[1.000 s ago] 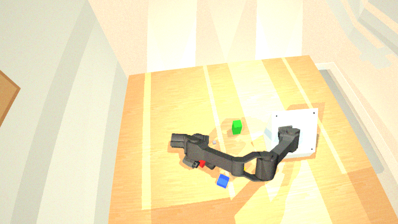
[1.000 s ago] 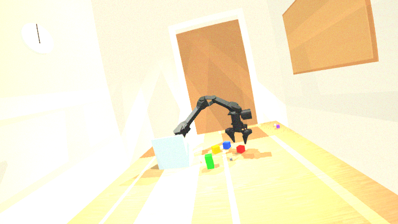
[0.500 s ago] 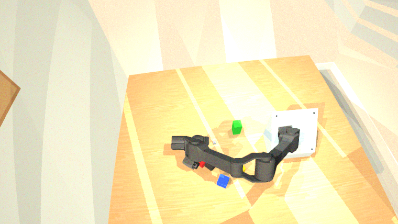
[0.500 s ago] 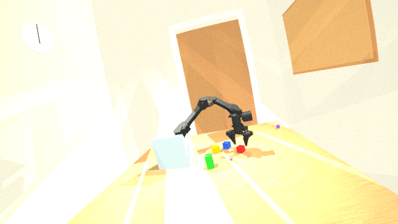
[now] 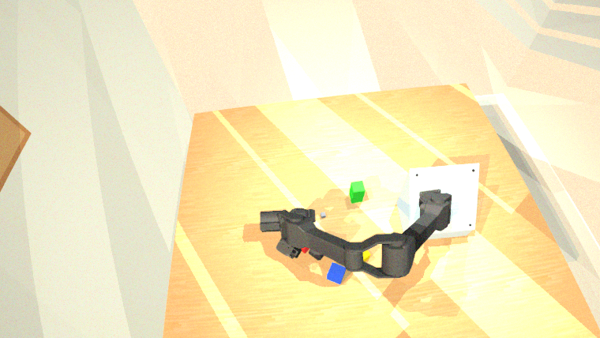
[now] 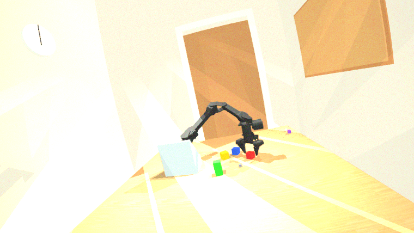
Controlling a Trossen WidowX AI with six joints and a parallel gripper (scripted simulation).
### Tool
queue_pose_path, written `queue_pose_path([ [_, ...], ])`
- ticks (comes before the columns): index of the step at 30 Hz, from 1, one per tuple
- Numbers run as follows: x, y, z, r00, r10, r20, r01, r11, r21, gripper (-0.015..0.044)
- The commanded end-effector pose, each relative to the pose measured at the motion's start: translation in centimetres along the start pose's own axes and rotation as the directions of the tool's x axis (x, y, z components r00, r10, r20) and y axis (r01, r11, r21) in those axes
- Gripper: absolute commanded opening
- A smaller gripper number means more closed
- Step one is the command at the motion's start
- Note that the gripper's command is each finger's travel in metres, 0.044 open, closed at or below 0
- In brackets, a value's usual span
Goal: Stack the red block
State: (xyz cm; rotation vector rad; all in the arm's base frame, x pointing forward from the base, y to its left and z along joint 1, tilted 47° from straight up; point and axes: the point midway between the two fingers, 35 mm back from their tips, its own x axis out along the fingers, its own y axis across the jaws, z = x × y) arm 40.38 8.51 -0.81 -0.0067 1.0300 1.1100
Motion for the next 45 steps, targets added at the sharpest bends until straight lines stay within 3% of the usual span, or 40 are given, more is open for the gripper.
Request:
queue_pose_path([
  [1, 1.1, 0.2, -0.3, 1.0, 0.01, -0.003, -0.01, 1.0, 0.012, 0.044],
  [23, 1.5, 0.2, -0.3, 1.0, 0.011, -0.002, -0.011, 1.0, 0.012, 0.044],
  [34, 1.5, 0.2, -0.3, 1.0, 0.011, -0.002, -0.011, 1.0, 0.012, 0.0151],
  [40, 1.5, 0.2, -0.3, 1.0, 0.011, -0.002, -0.011, 1.0, 0.012, 0.0111],
  [45, 0.0, 0.1, -0.3, 1.0, 0.01, -0.003, -0.01, 1.0, 0.011, 0.0],
])
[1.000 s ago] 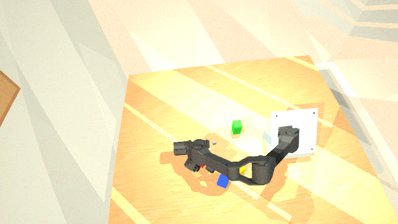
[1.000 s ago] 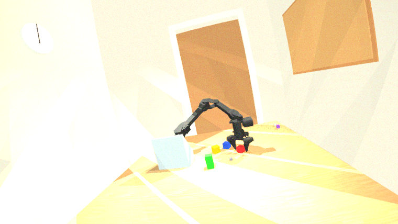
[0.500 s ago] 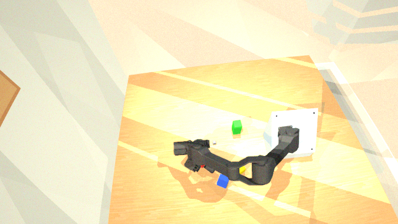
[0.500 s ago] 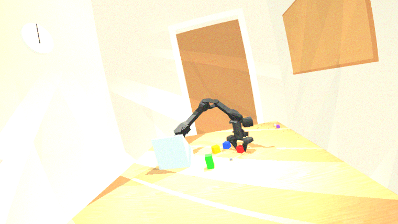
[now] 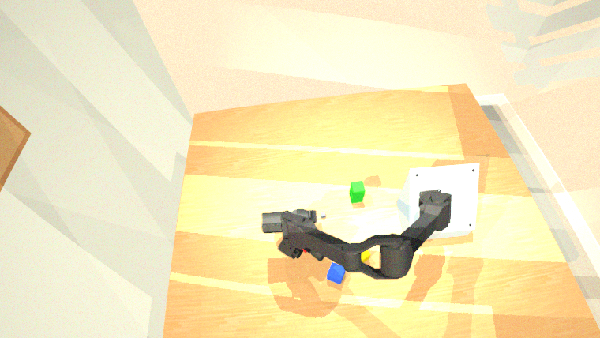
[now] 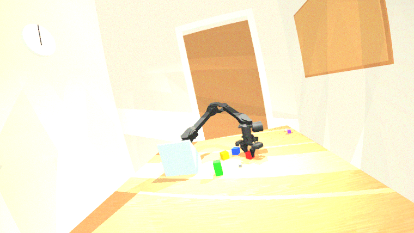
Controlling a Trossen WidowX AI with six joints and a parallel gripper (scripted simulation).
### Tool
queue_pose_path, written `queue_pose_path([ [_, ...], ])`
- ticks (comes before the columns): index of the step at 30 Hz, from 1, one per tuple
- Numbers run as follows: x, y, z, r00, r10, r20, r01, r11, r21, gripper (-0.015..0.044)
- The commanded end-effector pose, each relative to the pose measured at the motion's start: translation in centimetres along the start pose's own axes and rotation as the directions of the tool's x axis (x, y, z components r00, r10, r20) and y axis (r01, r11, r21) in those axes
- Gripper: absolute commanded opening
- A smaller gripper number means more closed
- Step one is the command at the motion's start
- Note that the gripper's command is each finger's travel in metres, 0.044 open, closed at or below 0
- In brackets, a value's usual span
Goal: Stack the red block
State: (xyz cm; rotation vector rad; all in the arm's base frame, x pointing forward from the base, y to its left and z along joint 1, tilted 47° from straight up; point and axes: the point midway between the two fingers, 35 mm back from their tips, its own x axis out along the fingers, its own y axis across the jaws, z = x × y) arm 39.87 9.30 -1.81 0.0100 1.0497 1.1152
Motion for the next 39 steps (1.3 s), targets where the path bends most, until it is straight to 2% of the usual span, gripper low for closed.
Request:
queue_pose_path([
  [1, -1.6, -0.1, 0.2, 1.0, -0.005, 0.006, 0.005, 1.0, -0.006, 0.0],
  [23, -11.3, -0.1, 0.1, 1.0, -0.007, 0.004, 0.007, 1.0, -0.006, 0.0],
  [34, -11.6, -0.3, -0.1, 1.0, -0.008, 0.003, 0.008, 1.0, -0.006, 0.0],
  [39, -12.1, -1.3, -3.7, 1.0, -0.023, -0.006, 0.023, 1.0, -0.002, 0.0],
])
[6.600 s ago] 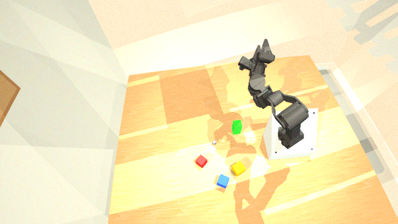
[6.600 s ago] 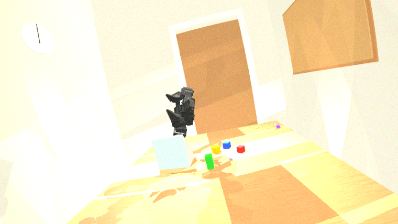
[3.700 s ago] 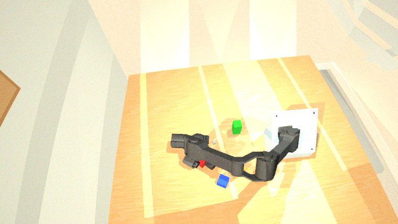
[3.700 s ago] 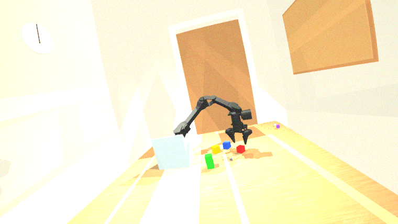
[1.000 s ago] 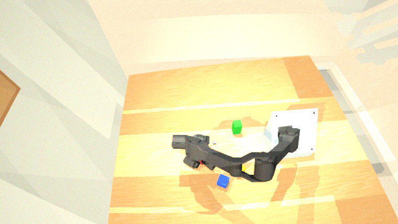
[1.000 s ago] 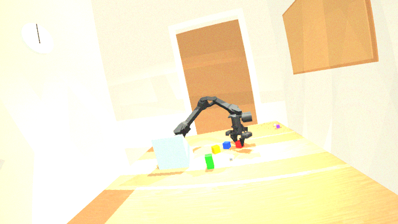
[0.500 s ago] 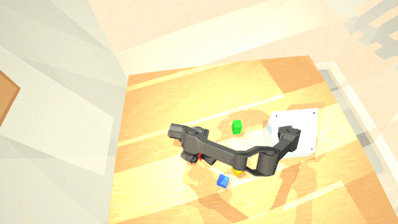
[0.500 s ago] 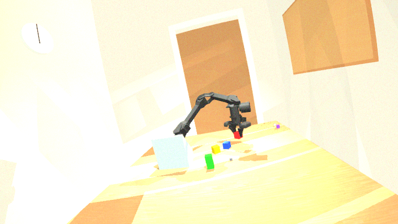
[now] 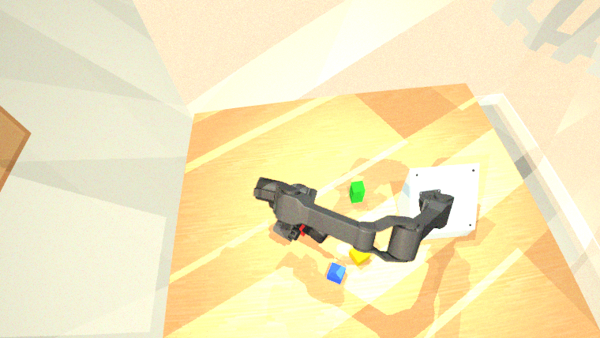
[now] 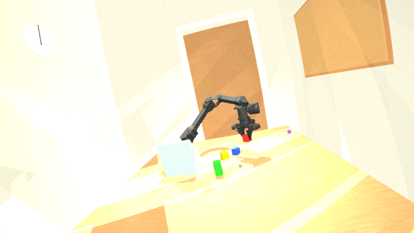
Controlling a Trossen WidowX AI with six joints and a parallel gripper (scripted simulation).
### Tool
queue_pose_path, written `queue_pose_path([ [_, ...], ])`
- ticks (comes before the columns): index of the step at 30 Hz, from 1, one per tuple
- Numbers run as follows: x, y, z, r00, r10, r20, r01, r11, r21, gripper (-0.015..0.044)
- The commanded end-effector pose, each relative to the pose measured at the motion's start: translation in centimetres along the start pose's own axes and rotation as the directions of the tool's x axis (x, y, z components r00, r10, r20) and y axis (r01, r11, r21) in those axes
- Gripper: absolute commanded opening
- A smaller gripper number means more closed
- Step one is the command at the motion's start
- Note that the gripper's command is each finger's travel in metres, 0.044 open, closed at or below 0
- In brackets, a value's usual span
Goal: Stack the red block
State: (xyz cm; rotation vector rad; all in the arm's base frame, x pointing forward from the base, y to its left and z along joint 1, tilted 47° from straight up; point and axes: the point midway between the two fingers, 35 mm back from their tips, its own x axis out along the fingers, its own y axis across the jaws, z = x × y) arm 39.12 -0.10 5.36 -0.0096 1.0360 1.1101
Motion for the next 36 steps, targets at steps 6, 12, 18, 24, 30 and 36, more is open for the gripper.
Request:
queue_pose_path([
  [6, -0.8, -1.4, -7.6, 1.0, -0.02, -0.021, 0.021, 1.0, 0.019, 0.0],
  [12, -1.0, -1.3, -12.4, 0.999, -0.024, -0.028, 0.024, 0.999, 0.022, 0.0],
  [18, -0.9, -0.3, -16.8, 0.999, -0.02, -0.029, 0.02, 1.0, 0.023, 0.0],
  [24, -0.6, 1.2, -20.6, 1.0, -0.01, -0.024, 0.01, 1.0, 0.021, 0.0],
  [30, -0.2, 3.3, -23.2, 1.0, 0.001, -0.014, -0.001, 1.0, 0.018, 0.0],
  [36, 0.1, 4.2, -24.1, 1.0, 0.006, -0.009, -0.006, 1.0, 0.016, 0.0],
])
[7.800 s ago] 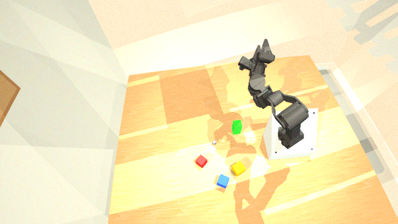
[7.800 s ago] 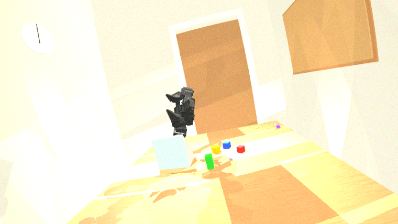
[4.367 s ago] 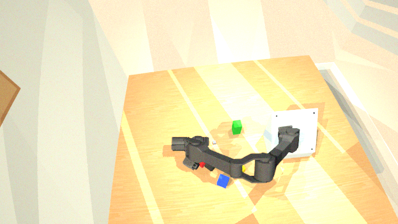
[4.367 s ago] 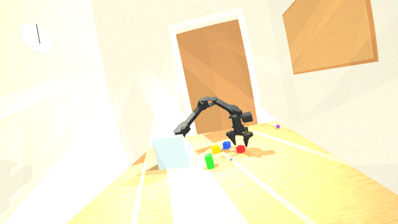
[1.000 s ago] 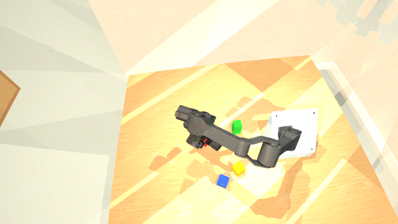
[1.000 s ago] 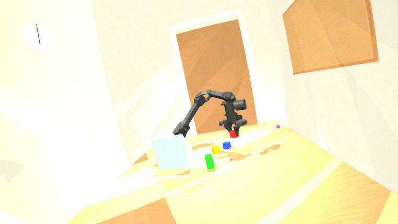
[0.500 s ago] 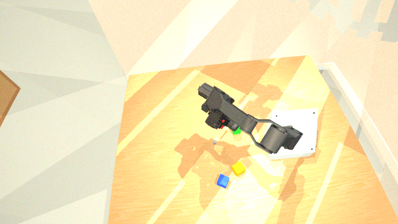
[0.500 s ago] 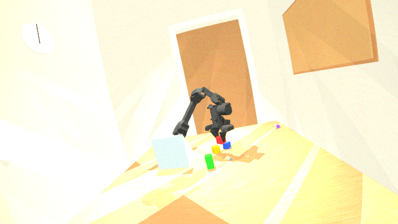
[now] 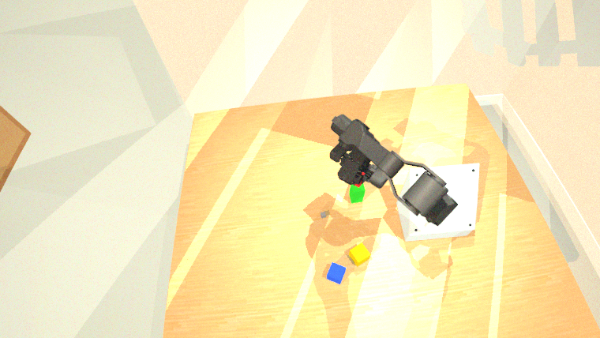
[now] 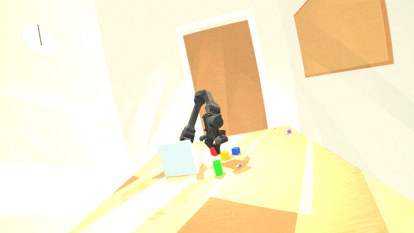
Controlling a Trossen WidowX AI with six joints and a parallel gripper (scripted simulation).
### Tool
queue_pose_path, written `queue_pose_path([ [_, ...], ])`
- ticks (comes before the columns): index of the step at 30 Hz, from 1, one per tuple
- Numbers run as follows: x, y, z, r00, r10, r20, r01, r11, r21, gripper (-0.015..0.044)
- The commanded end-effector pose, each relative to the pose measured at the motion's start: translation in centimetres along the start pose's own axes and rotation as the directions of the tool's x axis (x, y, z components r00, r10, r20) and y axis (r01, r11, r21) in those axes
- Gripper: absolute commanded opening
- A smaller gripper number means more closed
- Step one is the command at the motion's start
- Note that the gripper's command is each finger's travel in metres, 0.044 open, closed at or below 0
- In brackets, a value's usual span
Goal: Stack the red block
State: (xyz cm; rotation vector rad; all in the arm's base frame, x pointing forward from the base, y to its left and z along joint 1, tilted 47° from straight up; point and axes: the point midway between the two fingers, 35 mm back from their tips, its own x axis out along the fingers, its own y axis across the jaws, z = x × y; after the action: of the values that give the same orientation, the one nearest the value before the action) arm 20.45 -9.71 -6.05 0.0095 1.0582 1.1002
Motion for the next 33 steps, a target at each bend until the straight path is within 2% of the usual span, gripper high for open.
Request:
queue_pose_path([
  [1, 0.3, 0.5, -0.5, 1.0, 0.002, -0.001, -0.002, 1.0, -0.011, 0.0],
  [14, 4.1, 0.5, -0.5, 1.0, 0.003, 0.0, -0.003, 1.0, -0.011, 0.0],
  [33, 4.1, 0.5, -0.5, 1.0, 0.003, 0.0, -0.003, 1.0, -0.011, 0.0],
])
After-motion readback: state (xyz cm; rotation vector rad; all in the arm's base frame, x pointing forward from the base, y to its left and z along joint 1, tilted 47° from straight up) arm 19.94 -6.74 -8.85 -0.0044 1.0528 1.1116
